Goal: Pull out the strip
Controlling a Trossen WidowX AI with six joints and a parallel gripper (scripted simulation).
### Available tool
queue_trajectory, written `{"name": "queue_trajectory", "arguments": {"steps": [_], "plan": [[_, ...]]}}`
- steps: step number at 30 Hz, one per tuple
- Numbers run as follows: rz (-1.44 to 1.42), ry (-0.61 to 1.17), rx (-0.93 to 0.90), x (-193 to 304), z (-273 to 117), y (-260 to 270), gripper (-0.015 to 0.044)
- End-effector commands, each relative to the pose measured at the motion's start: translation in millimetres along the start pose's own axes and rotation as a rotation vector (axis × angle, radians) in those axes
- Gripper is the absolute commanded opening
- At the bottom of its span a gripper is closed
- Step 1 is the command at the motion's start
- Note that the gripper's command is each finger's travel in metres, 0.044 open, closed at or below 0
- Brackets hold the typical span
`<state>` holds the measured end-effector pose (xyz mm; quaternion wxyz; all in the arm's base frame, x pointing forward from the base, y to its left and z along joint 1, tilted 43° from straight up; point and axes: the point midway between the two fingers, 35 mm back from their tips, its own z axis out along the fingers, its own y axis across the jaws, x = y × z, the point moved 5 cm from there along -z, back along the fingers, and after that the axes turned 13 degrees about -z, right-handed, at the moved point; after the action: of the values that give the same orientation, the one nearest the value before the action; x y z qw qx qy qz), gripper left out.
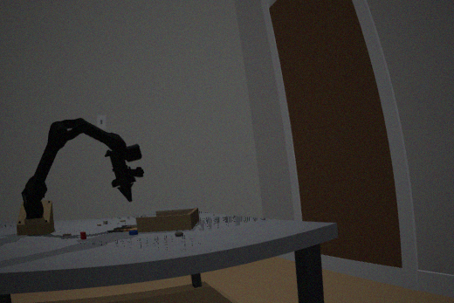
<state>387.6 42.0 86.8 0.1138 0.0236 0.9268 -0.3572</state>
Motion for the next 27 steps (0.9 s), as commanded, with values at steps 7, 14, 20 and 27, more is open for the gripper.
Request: {"name": "queue_trajectory", "arguments": {"steps": [7,14,20,27], "plan": [[0.095,0.227,0.035,-6.1,29.9,1.2,0.0],[0.095,0.227,0.034,-7.3,35.9,3.7,0.0],[0.095,0.226,0.034,-5.9,45.7,3.4,0.0],[0.095,0.226,0.034,-3.9,57.1,2.8,0.0]]}}
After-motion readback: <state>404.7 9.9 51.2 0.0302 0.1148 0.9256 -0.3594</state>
